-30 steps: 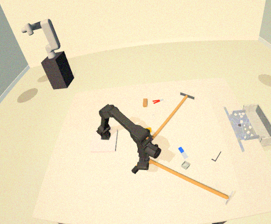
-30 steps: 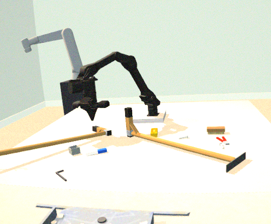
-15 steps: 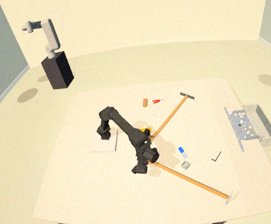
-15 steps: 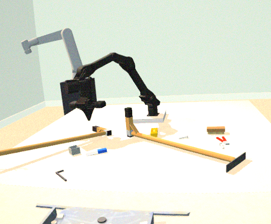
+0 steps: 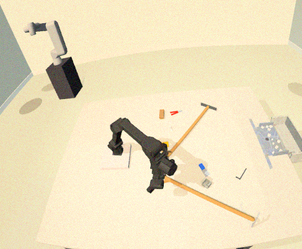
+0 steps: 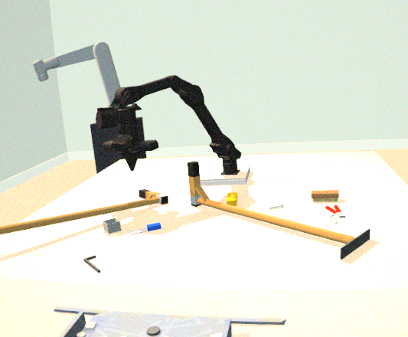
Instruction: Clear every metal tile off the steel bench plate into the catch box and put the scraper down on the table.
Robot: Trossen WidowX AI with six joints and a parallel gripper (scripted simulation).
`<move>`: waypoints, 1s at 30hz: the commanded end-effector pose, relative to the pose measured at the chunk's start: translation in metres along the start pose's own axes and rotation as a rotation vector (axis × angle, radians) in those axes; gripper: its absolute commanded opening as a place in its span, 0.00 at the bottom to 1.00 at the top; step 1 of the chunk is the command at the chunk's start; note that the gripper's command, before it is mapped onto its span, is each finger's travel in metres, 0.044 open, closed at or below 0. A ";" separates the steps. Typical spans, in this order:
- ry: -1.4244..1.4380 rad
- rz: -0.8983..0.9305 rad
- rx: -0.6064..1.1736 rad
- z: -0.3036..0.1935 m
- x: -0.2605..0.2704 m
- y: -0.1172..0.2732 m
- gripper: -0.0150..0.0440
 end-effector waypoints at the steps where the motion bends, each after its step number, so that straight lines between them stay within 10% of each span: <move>1: -0.002 -0.006 -0.007 0.000 0.000 0.014 0.25; 30: 0.127 -0.018 -0.040 0.036 0.050 0.053 0.25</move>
Point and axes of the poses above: the point midway between the two fingers, 35 mm back from their tips, its own y axis back along the fingers, its own x axis across the jaws, z = x × y, the point moved 3 cm from there along y, back along the fingers, and after that the axes turned 1 degree about y, right-handed, at the moved point
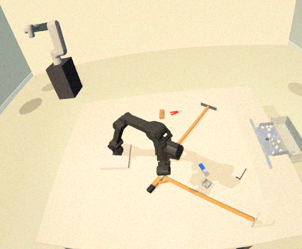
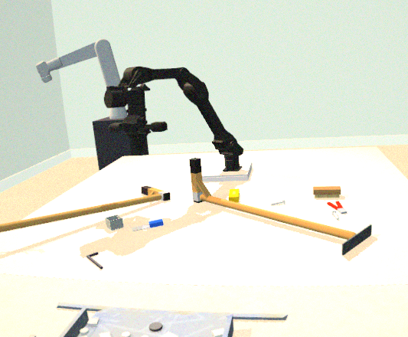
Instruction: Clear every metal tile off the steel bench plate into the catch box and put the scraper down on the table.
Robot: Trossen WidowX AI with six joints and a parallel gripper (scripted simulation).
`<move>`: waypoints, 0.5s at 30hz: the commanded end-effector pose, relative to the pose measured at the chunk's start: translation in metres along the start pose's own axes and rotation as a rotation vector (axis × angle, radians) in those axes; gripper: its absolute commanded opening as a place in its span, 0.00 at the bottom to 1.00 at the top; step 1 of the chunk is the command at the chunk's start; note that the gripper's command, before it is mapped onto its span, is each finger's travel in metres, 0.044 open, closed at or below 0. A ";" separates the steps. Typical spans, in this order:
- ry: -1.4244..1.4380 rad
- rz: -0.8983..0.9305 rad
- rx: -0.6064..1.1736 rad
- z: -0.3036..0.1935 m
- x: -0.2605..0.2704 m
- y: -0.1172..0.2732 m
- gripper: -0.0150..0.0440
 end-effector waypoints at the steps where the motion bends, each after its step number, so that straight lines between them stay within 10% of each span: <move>1: 0.036 -0.001 -0.003 0.014 0.014 -0.003 0.25; 15: 0.183 0.007 -0.021 0.056 0.071 -0.008 0.25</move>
Point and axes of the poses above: the point midway between the two fingers, 35 mm back from their tips, its own y axis back along the fingers, its own x axis across the jaws, z = x × y, the point moved 3 cm from there along y, back along the fingers, and after that the axes turned 1 degree about y, right-handed, at the moved point
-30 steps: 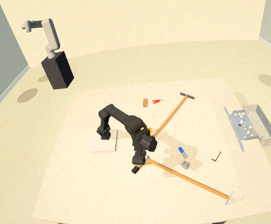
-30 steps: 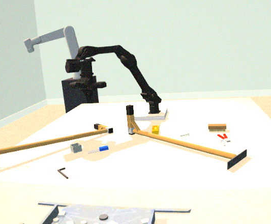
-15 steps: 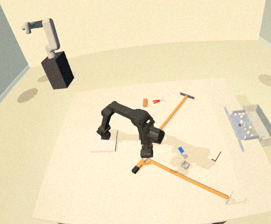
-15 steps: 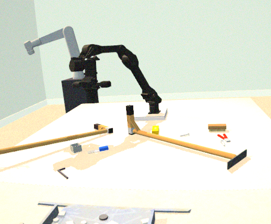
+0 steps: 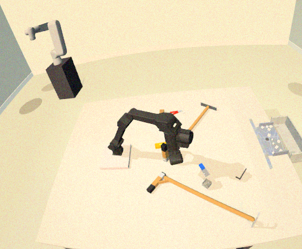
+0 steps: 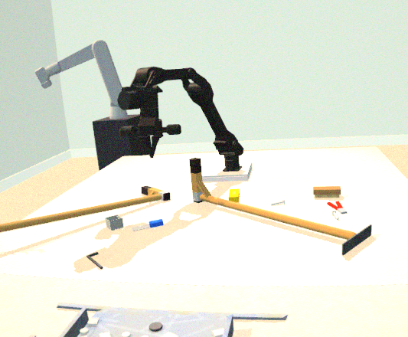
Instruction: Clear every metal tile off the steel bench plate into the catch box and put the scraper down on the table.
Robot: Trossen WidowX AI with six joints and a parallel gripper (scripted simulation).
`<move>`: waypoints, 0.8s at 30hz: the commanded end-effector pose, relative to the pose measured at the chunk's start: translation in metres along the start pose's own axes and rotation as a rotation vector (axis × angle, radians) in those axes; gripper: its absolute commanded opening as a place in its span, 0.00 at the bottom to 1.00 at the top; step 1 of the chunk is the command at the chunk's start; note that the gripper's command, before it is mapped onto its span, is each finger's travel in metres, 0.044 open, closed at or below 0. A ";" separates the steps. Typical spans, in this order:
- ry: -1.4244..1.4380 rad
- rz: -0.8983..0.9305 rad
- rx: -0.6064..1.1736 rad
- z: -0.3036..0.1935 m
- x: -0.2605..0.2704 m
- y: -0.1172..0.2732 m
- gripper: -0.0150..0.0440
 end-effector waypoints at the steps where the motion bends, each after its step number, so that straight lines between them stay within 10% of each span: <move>1: 0.039 0.003 0.000 0.014 0.015 -0.004 0.25; 24: 0.298 0.040 -0.003 0.073 0.119 -0.015 0.25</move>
Point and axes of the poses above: the point midway between the two fingers, 35 mm back from their tips, its own y axis back along the fingers, its own x axis across the jaws, z = x × y, the point moved 3 cm from there along y, back along the fingers, and after that the axes turned 1 degree about y, right-handed, at the moved point
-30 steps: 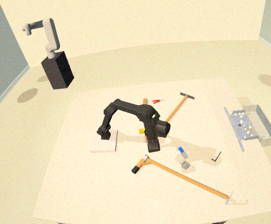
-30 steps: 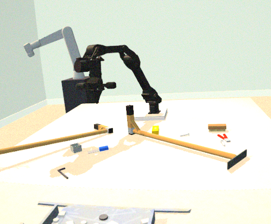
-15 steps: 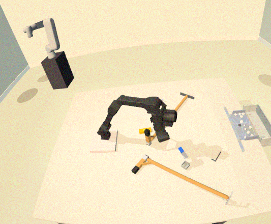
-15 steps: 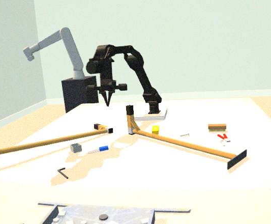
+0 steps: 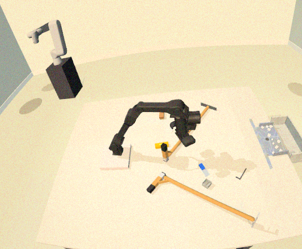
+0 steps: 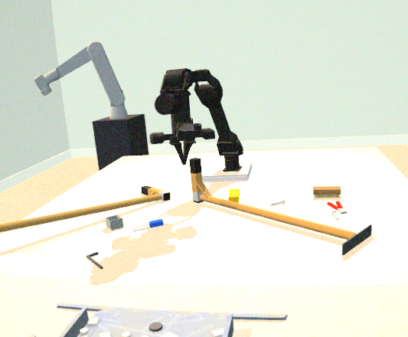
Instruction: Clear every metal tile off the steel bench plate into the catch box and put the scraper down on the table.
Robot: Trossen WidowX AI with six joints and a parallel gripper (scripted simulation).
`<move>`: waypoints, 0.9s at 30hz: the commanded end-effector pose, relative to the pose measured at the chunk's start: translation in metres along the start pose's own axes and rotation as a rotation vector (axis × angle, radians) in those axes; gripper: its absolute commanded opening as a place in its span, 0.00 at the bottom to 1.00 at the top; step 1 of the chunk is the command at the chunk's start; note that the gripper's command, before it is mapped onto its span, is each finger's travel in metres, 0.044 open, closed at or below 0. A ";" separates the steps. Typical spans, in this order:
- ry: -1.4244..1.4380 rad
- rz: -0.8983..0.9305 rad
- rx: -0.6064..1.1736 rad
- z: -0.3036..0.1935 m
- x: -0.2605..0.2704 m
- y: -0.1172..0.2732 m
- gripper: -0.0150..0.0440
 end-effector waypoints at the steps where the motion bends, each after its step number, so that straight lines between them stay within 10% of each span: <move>1: 0.042 0.006 0.005 0.014 0.016 -0.004 0.25; 27: 0.338 0.045 0.013 0.075 0.140 -0.017 0.25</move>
Point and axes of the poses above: the point midway between the two fingers, 35 mm back from their tips, its own y axis back along the fingers, its own x axis across the jaws, z = x × y, the point moved 3 cm from there along y, back along the fingers, and after that the axes turned 1 degree about y, right-handed, at the moved point
